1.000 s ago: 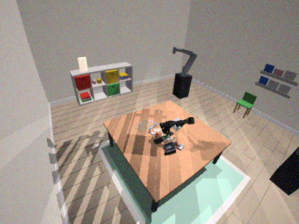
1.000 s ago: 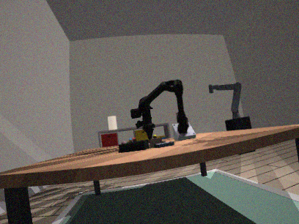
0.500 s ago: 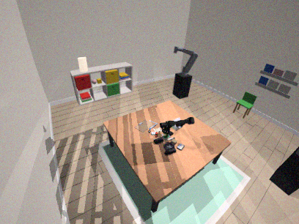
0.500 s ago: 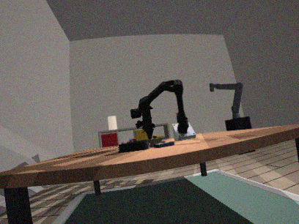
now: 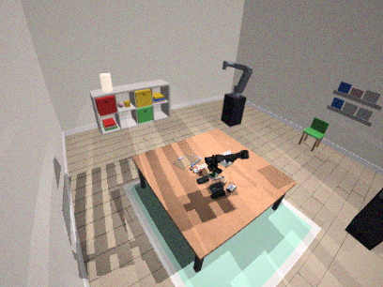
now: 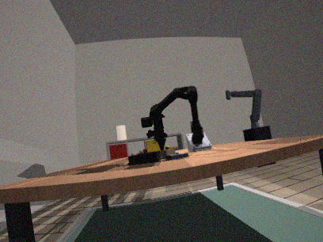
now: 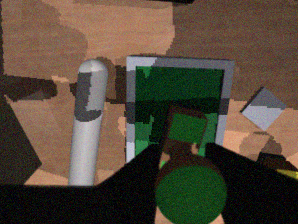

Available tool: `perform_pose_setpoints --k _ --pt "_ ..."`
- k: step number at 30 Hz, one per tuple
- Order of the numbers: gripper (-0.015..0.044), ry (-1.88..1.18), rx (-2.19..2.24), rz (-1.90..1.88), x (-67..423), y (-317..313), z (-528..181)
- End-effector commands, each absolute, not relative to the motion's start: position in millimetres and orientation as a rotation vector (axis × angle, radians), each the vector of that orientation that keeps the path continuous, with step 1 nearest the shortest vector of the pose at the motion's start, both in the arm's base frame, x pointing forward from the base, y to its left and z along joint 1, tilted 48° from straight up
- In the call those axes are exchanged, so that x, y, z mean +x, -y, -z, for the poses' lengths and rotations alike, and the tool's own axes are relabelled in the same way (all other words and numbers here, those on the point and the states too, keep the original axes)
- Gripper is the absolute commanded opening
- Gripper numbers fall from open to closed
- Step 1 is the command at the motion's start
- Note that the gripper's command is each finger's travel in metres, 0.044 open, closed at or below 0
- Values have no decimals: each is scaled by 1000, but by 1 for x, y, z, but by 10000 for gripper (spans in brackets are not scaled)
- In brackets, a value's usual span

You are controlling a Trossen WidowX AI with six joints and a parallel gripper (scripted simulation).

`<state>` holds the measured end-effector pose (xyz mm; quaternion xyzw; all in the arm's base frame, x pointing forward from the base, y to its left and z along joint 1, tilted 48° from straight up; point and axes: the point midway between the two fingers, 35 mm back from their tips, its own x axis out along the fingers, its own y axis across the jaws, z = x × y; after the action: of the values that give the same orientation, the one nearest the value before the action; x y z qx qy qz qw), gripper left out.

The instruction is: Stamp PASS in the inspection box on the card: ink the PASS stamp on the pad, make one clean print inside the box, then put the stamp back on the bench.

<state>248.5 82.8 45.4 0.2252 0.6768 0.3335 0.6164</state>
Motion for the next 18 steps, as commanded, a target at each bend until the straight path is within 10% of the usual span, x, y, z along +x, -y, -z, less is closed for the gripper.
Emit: perform_pose_setpoints --k 1,18 --pt "0 -1555 515 -770 249 -81 -47" --pt "0 -1555 514 -768 253 -68 -59"
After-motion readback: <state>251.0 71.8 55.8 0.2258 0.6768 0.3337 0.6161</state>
